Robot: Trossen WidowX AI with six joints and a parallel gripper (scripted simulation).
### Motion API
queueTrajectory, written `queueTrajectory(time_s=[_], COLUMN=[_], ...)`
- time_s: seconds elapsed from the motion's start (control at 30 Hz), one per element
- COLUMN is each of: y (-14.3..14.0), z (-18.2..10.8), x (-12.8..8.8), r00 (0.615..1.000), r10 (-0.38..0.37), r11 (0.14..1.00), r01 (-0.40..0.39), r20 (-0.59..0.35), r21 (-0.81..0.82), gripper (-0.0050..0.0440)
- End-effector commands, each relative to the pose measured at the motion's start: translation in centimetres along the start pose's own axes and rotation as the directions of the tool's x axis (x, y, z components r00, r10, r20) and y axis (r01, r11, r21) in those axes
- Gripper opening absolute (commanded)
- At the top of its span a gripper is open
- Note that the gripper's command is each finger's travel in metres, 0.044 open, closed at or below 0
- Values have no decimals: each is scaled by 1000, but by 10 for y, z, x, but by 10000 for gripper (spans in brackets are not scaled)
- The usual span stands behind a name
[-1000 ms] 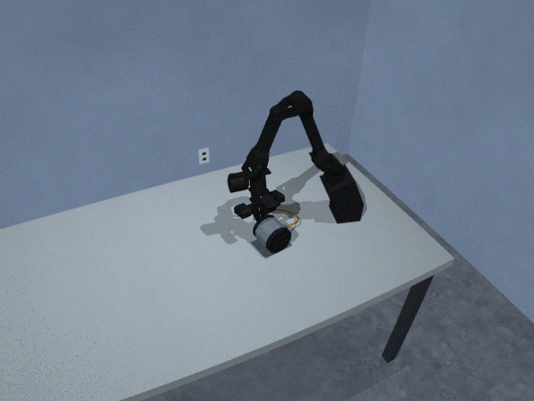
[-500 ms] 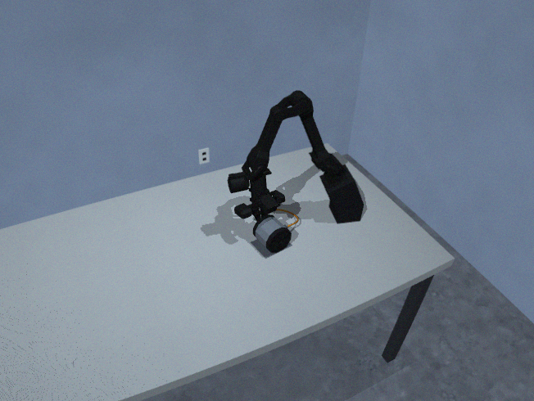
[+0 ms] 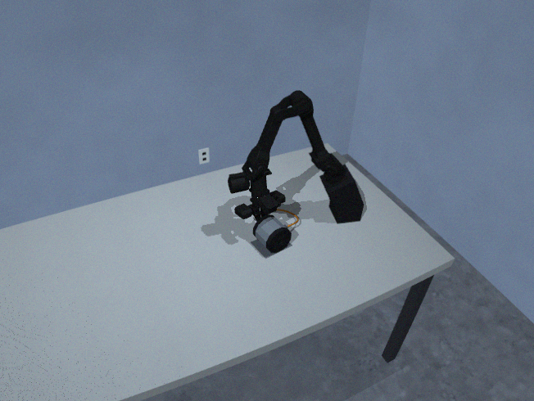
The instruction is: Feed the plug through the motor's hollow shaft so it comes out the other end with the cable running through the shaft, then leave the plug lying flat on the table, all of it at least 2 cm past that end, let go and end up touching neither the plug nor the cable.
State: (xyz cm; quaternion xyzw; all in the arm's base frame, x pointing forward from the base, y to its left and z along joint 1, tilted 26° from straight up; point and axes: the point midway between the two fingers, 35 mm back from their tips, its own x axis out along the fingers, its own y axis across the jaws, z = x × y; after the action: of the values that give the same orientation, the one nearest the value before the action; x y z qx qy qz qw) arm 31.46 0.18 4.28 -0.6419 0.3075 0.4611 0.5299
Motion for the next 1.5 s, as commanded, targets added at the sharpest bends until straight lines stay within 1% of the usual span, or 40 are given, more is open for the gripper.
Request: queueTrajectory(time_s=[0.0, 1.13, 1.27, 1.47], y=[0, 0, 0, 0], z=[0, 3, 3, 3], x=[0, 1, 1, 1], r00=[1000, 1000, 1000, 1000], r10=[-1, 0, 0, 0], r11=[1000, 1000, 1000, 1000], r01=[1, 0, 0, 0], r20=[-5, 0, 0, 0], r21=[1, 0, 0, 0], gripper=[0, 0, 96, 100])
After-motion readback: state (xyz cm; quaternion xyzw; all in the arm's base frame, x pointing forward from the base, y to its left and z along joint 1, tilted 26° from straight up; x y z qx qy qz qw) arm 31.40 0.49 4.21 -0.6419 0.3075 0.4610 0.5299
